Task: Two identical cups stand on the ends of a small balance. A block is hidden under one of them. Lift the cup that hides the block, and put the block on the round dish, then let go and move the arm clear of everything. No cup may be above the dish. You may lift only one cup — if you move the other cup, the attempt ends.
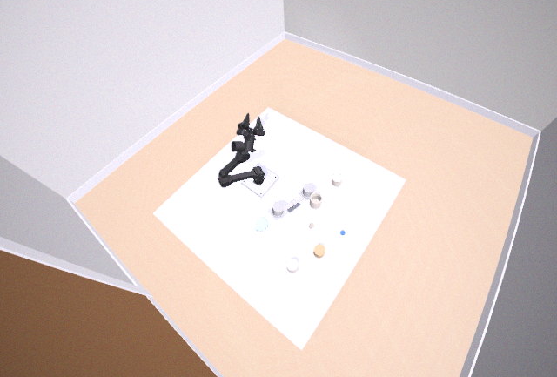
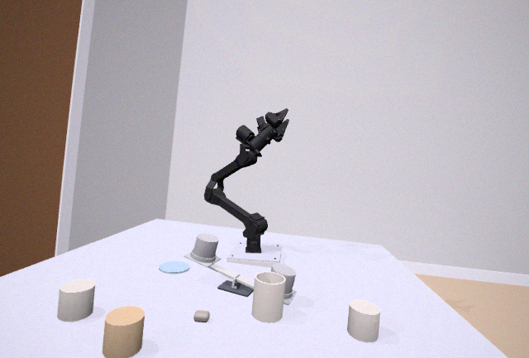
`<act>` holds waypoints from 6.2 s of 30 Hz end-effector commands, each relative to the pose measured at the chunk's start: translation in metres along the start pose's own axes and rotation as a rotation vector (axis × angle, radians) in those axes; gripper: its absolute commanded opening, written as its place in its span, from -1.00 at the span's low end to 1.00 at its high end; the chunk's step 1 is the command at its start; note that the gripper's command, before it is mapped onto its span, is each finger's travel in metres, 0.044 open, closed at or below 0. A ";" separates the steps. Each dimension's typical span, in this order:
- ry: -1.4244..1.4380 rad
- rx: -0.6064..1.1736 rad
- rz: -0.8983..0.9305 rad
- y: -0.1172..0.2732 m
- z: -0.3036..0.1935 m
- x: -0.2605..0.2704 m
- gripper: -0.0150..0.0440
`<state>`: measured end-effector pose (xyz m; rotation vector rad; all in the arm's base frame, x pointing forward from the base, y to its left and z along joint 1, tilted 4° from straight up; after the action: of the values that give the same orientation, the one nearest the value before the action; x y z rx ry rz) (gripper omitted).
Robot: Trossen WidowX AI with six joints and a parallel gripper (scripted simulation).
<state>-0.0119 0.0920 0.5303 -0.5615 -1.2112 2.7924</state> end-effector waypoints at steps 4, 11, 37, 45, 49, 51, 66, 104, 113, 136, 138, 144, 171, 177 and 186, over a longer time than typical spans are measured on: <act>-0.114 0.154 -0.156 -0.004 -0.038 -0.026 1.00; -0.207 0.300 -0.322 0.002 -0.076 -0.049 1.00; -0.401 0.790 -1.037 0.093 -0.186 -0.112 1.00; -0.401 0.926 -1.275 0.135 -0.204 -0.119 1.00; -0.389 0.992 -1.393 0.157 -0.208 -0.121 1.00; -0.379 1.025 -1.453 0.168 -0.210 -0.121 1.00; -0.226 1.271 -1.886 0.245 -0.199 -0.113 1.00; -0.473 2.115 -1.557 0.273 -0.283 -0.195 1.00; -0.678 2.277 -1.254 0.301 -0.333 -0.228 1.00; -0.735 2.300 -1.170 0.330 -0.362 -0.230 1.00; -0.735 2.300 -1.170 0.332 -0.364 -0.229 1.00; -0.735 2.300 -1.170 0.340 -0.370 -0.227 1.00; -0.735 2.300 -1.170 0.370 -0.393 -0.216 0.91; -0.735 2.300 -1.170 0.370 -0.393 -0.216 0.71; -0.735 2.300 -1.170 0.369 -0.392 -0.216 0.24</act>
<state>0.3621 0.0701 0.0871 0.9575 1.4436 1.4150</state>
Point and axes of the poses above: the point midway between the two fingers, 35 mm back from their tips, its own y axis back along the fingers, its own x axis across the jaws, z = x × y, the point moved 2 cm from there along y, back along the fingers, and after that the axes turned 1 degree about -y, right-handed, at the moved point
